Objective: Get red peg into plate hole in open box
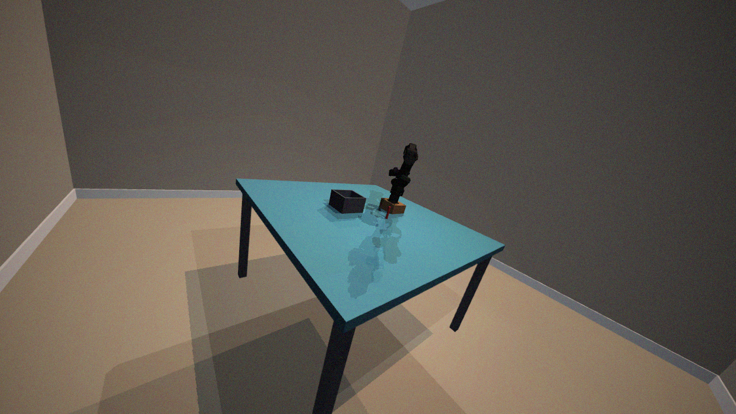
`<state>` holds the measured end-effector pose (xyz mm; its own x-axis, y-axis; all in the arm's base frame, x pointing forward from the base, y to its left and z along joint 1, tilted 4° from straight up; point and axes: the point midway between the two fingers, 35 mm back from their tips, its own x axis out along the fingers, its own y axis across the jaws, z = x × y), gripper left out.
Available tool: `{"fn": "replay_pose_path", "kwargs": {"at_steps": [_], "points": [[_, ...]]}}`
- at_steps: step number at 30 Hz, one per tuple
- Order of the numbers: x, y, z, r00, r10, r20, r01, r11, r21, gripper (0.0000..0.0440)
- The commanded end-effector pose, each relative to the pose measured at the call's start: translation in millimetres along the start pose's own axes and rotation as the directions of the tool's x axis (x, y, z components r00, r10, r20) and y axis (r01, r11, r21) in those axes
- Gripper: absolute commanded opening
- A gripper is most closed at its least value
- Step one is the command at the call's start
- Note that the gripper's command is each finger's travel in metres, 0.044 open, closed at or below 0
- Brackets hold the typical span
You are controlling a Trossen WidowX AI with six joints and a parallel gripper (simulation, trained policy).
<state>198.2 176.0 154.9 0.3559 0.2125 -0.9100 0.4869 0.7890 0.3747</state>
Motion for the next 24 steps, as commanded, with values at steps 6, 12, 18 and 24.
{"fn": "replay_pose_path", "kwargs": {"at_steps": [6, 12, 18, 24], "points": [[32, -47, -5, 0.975, -0.22, -0.035, 0.222, 0.972, 0.072, 0.044], [52, -70, -10, 0.95, -0.307, -0.058, 0.312, 0.942, 0.123, 0.044], [74, -85, -15, 0.939, -0.336, -0.073, 0.344, 0.924, 0.166, 0.044], [96, -96, -21, 0.941, -0.329, -0.08, 0.339, 0.918, 0.204, 0.044]]}}
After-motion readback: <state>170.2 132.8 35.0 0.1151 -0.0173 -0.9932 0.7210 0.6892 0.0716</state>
